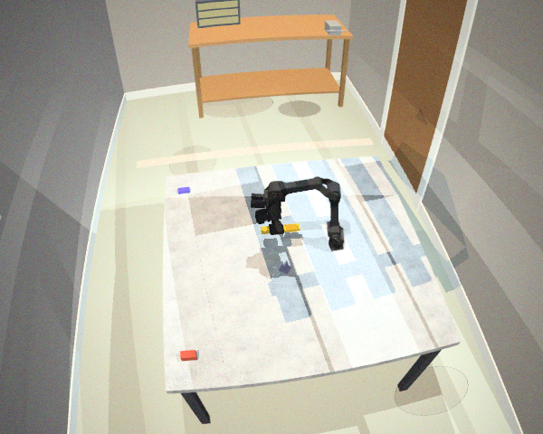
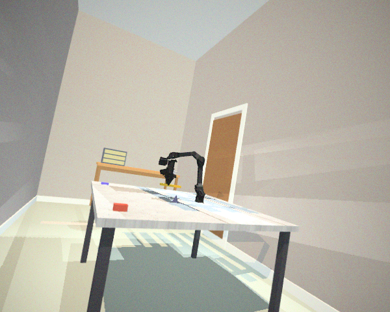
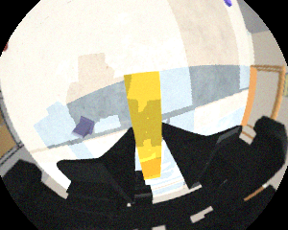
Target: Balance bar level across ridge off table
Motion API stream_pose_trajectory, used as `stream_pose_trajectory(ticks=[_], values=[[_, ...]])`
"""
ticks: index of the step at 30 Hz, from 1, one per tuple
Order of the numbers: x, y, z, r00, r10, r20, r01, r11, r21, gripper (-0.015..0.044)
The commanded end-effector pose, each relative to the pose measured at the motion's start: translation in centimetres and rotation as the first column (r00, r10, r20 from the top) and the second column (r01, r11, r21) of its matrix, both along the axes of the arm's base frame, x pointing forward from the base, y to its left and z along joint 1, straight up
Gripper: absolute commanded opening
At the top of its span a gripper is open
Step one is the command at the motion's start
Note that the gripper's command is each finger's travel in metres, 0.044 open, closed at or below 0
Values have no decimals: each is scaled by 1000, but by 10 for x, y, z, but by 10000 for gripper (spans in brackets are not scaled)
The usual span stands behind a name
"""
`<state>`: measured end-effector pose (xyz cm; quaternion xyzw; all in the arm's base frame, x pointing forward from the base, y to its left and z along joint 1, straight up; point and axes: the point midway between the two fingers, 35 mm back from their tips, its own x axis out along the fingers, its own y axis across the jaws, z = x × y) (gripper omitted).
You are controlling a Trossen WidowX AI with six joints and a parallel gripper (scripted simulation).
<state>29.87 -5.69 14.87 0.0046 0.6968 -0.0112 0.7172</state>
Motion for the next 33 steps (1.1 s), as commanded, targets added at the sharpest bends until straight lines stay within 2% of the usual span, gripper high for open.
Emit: stream_pose_trajectory(ticks=[1,18,33], values=[[4,12,1,999,-48,2,48,999,6,0],[11,77,2,954,-300,1,300,954,21,0],[3,134,3,854,-521,-7,521,853,32,0]])
